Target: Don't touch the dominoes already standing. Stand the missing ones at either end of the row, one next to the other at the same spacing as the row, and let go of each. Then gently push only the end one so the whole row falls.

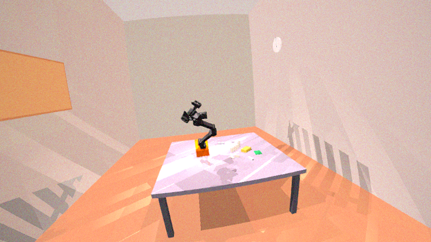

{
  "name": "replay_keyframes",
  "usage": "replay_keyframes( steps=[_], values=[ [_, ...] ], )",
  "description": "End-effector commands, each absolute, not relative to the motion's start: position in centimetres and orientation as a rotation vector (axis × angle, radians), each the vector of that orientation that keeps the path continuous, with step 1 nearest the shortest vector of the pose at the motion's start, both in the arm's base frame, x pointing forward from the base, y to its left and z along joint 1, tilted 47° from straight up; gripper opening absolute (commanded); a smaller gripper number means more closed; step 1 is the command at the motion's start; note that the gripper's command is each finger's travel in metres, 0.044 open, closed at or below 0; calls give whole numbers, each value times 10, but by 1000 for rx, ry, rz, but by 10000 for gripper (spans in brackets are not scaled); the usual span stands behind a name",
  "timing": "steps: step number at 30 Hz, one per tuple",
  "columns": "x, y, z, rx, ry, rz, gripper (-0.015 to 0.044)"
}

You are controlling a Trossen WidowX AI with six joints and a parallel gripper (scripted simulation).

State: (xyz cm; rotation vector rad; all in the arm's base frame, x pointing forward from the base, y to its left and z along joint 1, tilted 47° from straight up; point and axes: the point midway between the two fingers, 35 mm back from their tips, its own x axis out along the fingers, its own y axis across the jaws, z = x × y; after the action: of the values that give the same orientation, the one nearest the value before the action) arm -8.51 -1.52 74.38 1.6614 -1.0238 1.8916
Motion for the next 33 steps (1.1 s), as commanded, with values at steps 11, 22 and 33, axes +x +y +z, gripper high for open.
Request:
replay_keyframes(
  steps=[11,22,33],
  values=[
    [-136,42,721,1153,-1213,1791,440],
    [-167,162,671,439,-1319,1596,440],
    [-116,287,602,-267,-1296,1304,440]
  ],
)
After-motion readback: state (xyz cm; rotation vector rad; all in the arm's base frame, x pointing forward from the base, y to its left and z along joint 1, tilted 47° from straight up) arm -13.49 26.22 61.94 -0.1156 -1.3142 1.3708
